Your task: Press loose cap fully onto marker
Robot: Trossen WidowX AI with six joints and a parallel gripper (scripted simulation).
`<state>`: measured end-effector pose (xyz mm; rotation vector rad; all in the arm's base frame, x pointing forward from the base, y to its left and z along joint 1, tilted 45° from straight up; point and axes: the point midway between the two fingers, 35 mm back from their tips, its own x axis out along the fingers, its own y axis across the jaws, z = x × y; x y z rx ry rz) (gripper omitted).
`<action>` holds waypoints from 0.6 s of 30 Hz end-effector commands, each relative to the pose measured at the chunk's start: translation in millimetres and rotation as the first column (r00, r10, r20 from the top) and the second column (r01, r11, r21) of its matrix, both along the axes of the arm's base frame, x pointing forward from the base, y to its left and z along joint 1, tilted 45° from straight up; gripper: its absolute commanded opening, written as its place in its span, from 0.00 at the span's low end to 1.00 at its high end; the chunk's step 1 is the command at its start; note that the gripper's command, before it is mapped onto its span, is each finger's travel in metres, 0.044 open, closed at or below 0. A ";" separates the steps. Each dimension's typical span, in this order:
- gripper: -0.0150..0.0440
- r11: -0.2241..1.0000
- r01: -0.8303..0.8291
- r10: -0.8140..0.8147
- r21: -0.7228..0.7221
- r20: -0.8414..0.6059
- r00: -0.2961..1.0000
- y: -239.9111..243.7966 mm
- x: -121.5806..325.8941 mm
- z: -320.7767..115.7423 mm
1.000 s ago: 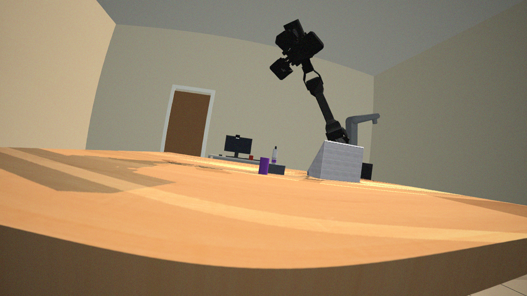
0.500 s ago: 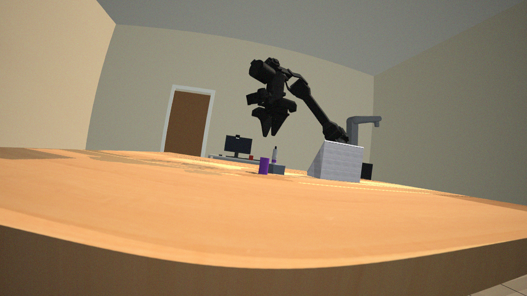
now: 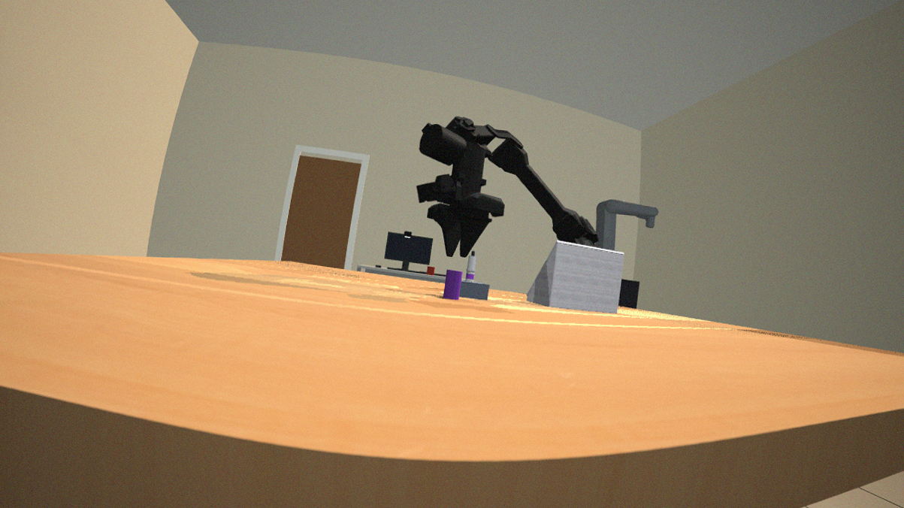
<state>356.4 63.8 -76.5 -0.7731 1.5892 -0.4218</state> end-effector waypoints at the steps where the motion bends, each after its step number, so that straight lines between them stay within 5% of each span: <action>1: 0.67 1.000 -0.005 0.005 -0.007 -0.006 1.000 -5.8 -0.8 -7.3; 18: 0.67 1.000 -0.006 0.005 -0.007 -0.006 1.000 -22.8 -0.2 -25.7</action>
